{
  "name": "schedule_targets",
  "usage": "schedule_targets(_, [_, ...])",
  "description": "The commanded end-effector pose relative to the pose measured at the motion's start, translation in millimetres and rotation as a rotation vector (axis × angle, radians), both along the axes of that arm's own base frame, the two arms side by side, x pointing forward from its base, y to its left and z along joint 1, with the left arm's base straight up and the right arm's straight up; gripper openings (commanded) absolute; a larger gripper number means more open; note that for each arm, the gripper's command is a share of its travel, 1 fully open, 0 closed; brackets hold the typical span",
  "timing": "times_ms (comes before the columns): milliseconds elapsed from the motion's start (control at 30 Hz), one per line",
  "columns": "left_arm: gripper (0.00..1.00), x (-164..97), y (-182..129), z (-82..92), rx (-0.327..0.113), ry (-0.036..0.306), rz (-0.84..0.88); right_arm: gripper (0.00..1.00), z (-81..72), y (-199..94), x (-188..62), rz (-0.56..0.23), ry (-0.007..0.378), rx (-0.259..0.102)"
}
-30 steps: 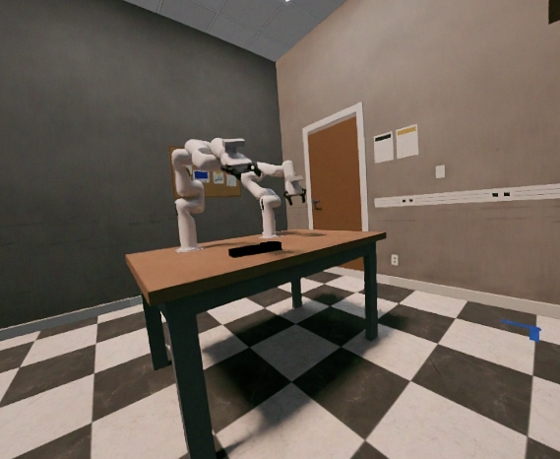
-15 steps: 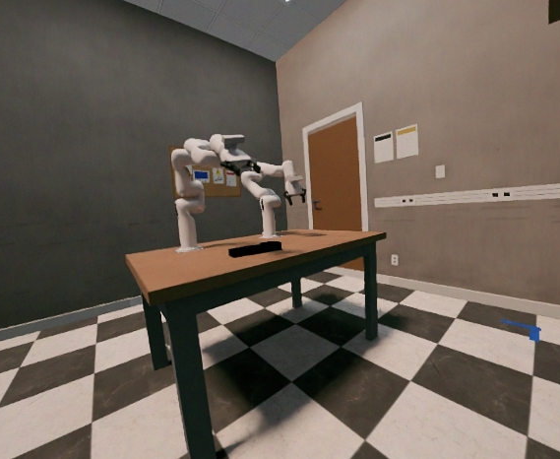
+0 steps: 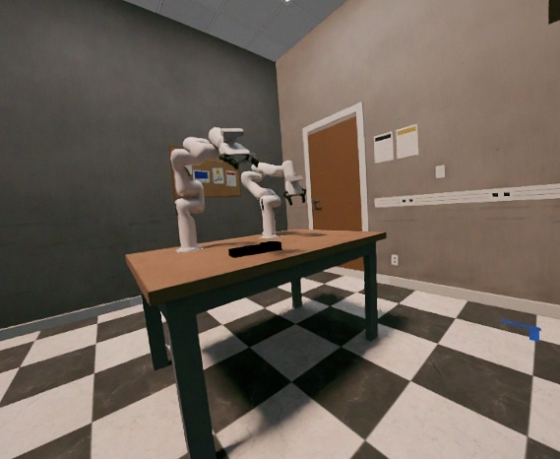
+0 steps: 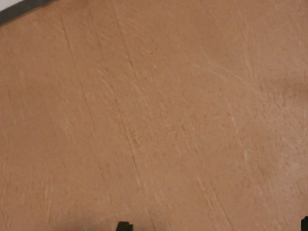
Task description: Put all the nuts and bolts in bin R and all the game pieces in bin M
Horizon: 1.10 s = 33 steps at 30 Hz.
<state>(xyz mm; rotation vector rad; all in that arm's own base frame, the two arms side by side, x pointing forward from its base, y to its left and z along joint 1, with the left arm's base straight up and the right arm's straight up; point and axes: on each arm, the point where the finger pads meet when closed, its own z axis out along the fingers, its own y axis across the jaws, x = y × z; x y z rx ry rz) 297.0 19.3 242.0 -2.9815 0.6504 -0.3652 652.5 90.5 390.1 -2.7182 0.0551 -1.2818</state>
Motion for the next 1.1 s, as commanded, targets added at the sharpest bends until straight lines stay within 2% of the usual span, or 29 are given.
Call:
schedule_targets(0, [1.00, 0.8, 0.1, 1.4, 0.000, -0.003, 0.000, 1.00, 13.8, -0.5, -3.4, 0.003, 0.005, -0.004])
schedule_targets(233, [1.00, 0.8, 0.1, 1.4, 0.000, -0.003, 0.000, 1.00, 34.6, -1.7, -12.0, 0.008, 0.025, -0.013])
schedule_targets(300, [1.00, 0.8, 0.1, 1.4, 0.000, -0.003, 0.000, 1.00, 34.6, -1.7, -12.0, 0.008, 0.025, -0.013])
schedule_targets(800, [1.00, 0.8, 0.1, 1.4, 0.000, -0.003, 0.000, 1.00, 87.9, -6.0, -43.0, 0.022, 0.076, -0.036])
schedule_targets(867, [1.00, 0.8, 0.1, 1.4, 0.000, -0.003, 0.000, 1.00, 87.9, -6.0, -43.0, 0.022, 0.076, -0.036])
schedule_targets(1067, [1.00, 0.8, 0.1, 1.4, 0.000, -0.003, 0.000, 1.00, 111.5, -8.5, -61.1, 0.029, 0.100, -0.046])
